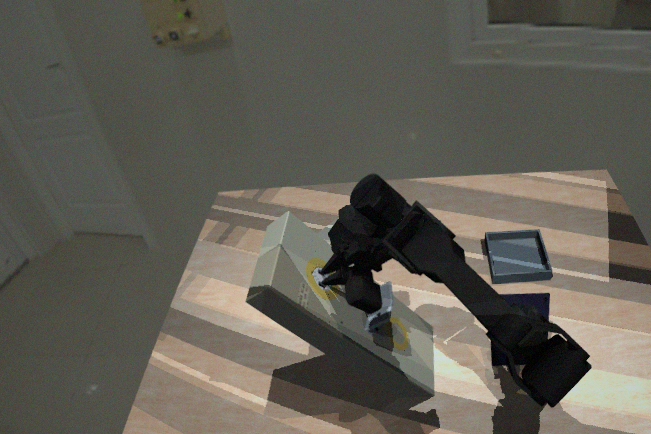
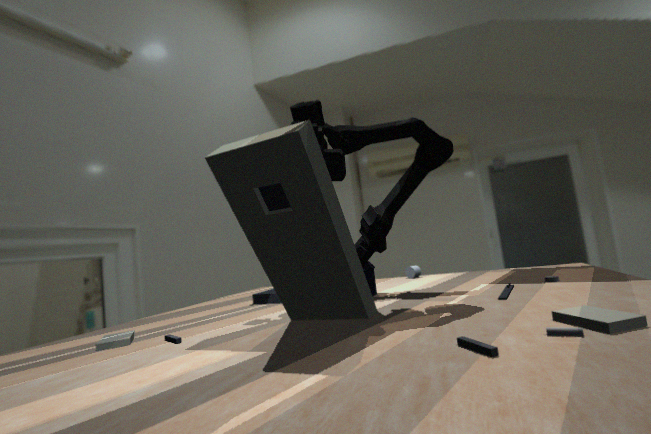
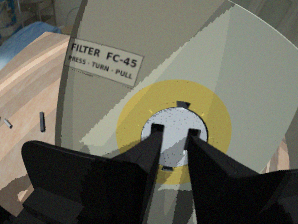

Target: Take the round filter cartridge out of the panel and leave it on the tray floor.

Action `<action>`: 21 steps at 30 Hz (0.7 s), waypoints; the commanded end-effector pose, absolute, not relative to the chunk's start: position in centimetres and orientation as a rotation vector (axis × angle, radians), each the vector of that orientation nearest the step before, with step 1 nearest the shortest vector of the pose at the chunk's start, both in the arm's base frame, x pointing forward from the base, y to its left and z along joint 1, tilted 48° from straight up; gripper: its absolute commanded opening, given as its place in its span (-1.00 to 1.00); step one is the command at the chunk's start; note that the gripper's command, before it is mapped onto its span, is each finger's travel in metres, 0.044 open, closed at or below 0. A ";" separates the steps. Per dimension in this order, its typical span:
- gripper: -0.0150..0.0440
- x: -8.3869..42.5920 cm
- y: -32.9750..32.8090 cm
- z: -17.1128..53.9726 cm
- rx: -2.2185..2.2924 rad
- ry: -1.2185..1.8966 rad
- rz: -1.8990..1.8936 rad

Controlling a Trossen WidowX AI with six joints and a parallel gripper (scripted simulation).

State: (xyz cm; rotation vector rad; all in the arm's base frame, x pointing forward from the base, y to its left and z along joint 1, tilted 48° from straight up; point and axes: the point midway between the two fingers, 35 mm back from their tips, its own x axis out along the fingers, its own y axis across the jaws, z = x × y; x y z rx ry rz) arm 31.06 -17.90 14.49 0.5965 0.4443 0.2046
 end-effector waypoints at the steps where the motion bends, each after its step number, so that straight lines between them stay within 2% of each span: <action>1: -0.18 31.1 -17.9 14.4 0.599 0.447 0.199; 21: -0.18 31.7 -17.7 14.1 0.599 0.446 0.200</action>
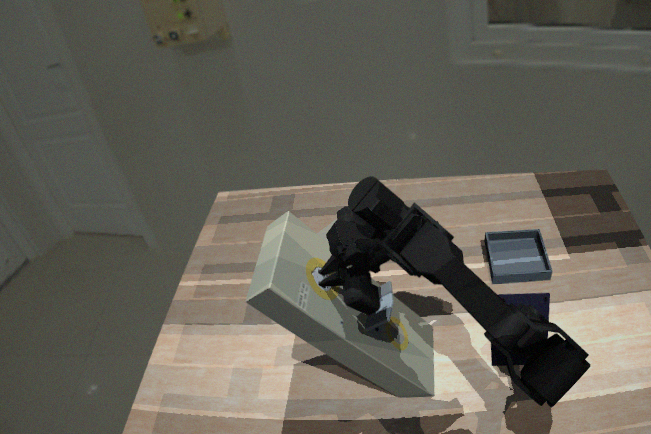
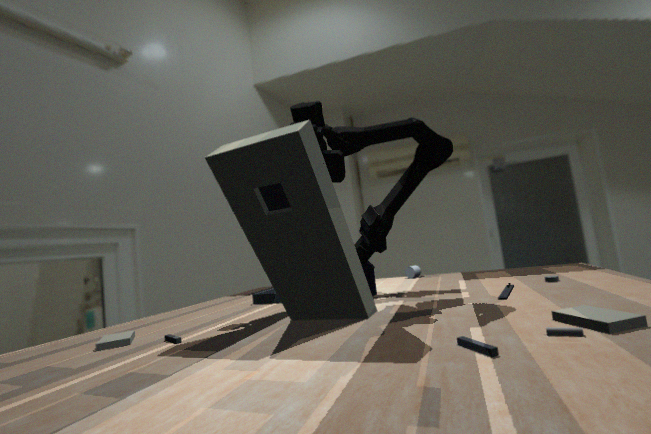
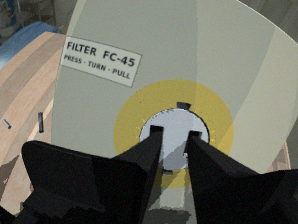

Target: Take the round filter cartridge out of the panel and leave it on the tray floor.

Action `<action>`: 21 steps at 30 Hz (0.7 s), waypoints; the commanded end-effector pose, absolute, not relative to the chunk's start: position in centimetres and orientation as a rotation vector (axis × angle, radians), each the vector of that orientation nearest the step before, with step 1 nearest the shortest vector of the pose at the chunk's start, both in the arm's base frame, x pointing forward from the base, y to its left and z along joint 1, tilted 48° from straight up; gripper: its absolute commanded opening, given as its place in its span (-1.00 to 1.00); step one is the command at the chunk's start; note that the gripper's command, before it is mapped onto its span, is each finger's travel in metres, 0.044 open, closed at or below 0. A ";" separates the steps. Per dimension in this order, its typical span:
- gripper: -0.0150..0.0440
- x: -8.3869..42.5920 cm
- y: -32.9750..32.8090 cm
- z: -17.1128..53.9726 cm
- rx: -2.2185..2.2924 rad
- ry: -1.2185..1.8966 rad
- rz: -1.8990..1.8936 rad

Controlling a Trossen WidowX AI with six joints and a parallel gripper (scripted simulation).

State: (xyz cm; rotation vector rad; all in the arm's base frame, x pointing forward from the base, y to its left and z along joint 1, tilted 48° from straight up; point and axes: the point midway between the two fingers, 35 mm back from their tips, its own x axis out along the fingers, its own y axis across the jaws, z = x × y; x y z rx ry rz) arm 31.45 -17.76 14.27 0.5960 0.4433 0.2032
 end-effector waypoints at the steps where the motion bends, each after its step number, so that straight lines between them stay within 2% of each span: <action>1: -0.18 31.8 -17.6 14.0 0.599 0.446 0.200; 21: -0.18 32.4 -17.4 13.8 0.599 0.445 0.200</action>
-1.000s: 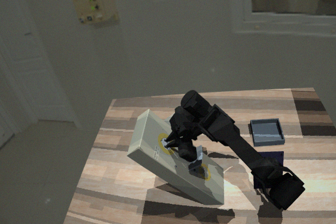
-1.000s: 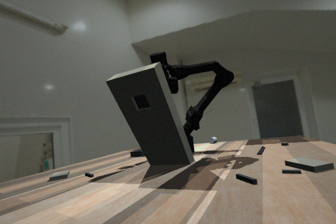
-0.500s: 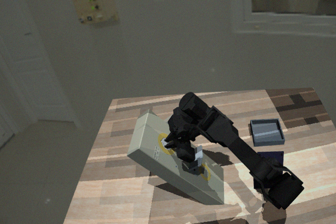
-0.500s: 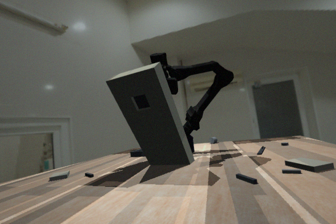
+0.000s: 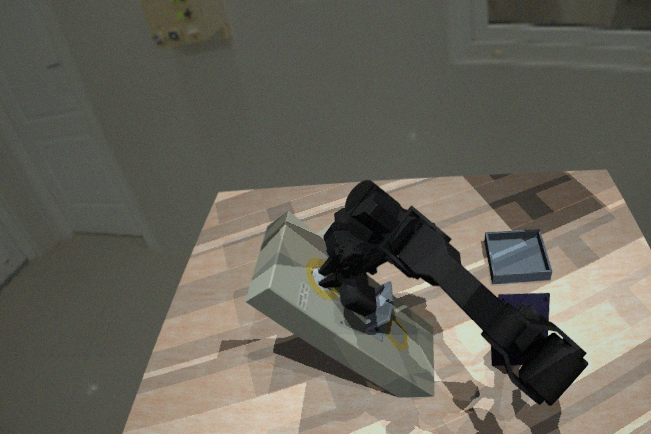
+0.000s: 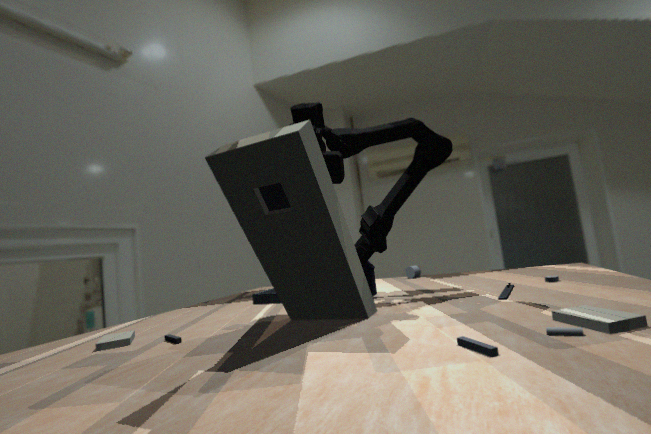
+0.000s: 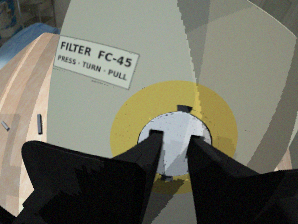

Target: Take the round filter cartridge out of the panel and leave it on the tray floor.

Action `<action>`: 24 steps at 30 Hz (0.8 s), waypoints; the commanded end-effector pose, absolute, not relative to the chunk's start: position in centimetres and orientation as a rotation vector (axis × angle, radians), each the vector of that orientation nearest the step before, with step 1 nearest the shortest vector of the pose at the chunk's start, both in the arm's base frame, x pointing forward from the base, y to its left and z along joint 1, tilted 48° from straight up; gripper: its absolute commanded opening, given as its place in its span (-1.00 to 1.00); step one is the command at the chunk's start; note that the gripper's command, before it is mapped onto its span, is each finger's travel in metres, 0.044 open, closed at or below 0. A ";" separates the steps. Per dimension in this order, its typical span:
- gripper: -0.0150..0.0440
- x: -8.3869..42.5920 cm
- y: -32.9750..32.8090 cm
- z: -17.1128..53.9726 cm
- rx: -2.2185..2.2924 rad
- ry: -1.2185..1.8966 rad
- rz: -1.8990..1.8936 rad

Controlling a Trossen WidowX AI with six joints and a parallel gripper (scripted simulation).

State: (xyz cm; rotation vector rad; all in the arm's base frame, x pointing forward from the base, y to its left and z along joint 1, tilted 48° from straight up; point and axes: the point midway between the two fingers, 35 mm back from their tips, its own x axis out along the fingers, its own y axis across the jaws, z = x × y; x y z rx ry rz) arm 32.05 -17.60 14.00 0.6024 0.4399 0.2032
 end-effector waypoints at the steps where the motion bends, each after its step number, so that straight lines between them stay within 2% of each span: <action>1: -0.18 32.4 -17.4 13.8 0.599 0.445 0.200; 11: -0.39 32.1 -17.6 14.0 0.603 0.440 0.203; 13: -0.49 32.1 -17.6 14.0 0.603 0.440 0.203; 24: -0.49 32.4 -17.4 13.8 0.340 0.410 0.254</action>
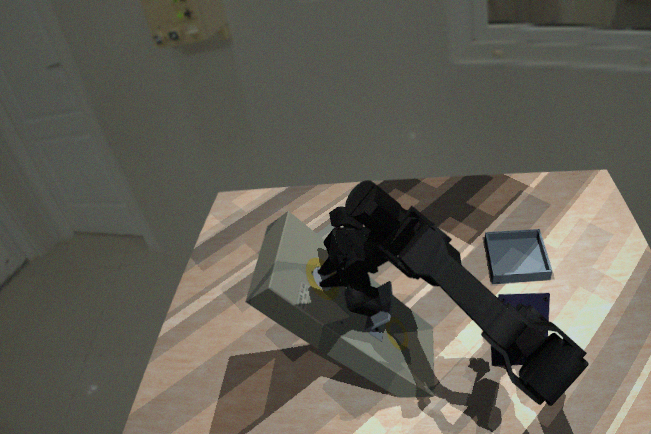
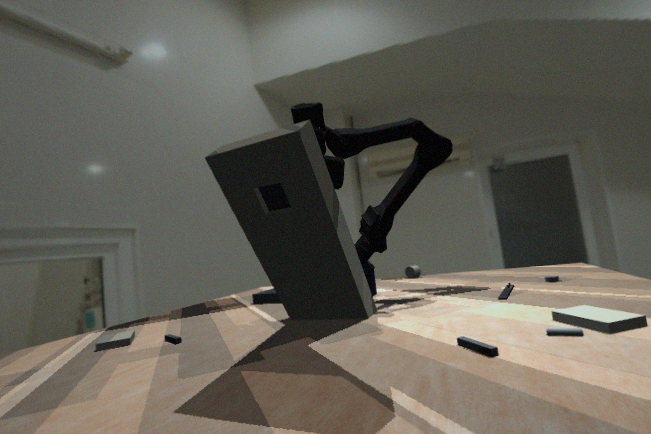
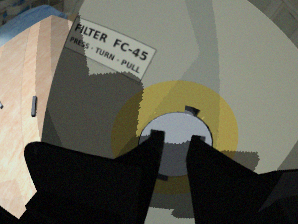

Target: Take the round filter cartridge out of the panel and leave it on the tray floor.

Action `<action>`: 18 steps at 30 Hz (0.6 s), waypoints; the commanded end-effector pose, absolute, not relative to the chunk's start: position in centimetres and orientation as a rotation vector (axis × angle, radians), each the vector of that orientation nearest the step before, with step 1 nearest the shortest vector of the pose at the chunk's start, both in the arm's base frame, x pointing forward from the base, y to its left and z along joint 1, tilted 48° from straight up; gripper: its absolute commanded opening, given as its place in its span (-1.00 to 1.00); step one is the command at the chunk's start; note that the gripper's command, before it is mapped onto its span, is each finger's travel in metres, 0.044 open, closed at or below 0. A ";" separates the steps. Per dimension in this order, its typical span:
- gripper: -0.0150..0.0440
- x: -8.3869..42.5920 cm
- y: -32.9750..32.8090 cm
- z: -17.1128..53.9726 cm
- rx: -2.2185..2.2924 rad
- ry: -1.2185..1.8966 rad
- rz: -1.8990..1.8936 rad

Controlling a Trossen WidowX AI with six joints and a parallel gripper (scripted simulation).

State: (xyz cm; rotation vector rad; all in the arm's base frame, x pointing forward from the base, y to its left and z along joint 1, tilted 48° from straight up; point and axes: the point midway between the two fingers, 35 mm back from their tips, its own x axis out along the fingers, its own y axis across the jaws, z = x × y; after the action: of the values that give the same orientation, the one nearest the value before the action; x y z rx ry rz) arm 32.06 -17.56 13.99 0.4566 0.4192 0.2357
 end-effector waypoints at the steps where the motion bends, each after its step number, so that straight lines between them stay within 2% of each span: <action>1: -0.49 32.4 -17.4 13.8 0.306 0.406 0.261; 18: -0.49 32.6 -17.4 13.8 -0.274 0.312 0.368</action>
State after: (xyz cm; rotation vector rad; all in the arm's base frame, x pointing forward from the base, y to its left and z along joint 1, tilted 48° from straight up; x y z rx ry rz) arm 32.07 -17.55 13.98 -0.1330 0.3261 0.3458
